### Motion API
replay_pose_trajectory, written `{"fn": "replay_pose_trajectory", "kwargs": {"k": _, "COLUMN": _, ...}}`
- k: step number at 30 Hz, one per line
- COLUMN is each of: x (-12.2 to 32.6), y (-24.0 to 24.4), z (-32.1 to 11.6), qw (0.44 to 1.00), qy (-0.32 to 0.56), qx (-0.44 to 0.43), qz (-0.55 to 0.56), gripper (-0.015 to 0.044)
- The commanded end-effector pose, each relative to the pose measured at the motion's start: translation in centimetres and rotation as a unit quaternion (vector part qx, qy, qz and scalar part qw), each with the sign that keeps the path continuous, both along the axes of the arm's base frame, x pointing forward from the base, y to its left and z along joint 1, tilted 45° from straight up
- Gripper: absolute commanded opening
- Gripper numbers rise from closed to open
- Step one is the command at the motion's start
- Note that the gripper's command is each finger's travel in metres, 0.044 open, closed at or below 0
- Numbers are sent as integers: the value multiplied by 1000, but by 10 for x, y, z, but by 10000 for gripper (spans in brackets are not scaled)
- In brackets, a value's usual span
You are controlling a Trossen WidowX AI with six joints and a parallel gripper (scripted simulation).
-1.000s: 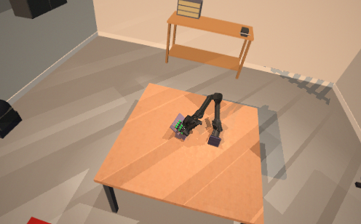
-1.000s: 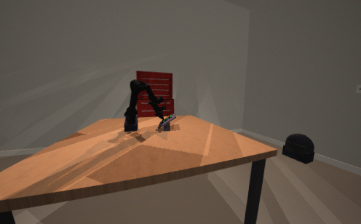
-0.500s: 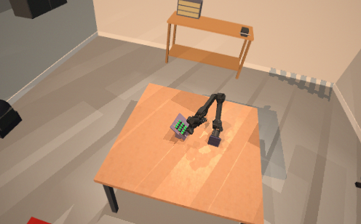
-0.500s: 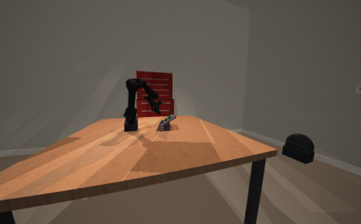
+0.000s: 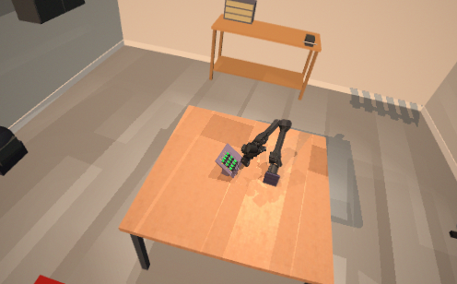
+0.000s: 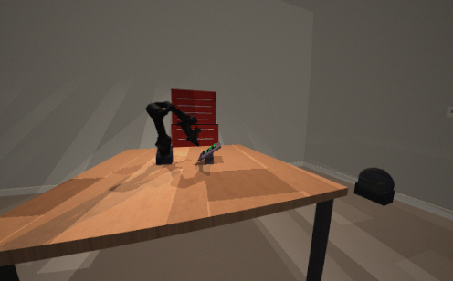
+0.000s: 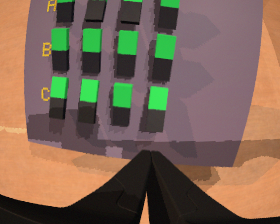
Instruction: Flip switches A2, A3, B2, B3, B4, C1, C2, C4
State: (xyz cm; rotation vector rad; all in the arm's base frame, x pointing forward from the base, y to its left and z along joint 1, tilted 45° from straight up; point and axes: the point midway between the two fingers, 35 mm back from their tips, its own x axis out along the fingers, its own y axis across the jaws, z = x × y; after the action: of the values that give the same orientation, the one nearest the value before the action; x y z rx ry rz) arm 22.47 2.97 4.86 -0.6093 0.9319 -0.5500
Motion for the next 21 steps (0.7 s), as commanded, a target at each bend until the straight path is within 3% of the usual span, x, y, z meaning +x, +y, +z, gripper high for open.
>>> {"fn": "replay_pose_trajectory", "kwargs": {"k": 1, "x": 7, "y": -16, "z": -9, "qw": 1000, "qy": -5, "qx": -3, "qz": 3, "gripper": 0}}
{"fn": "replay_pose_trajectory", "kwargs": {"k": 21, "x": 20, "y": -37, "z": -24, "qw": 1000, "qy": -10, "qx": -6, "qz": 6, "gripper": 0}}
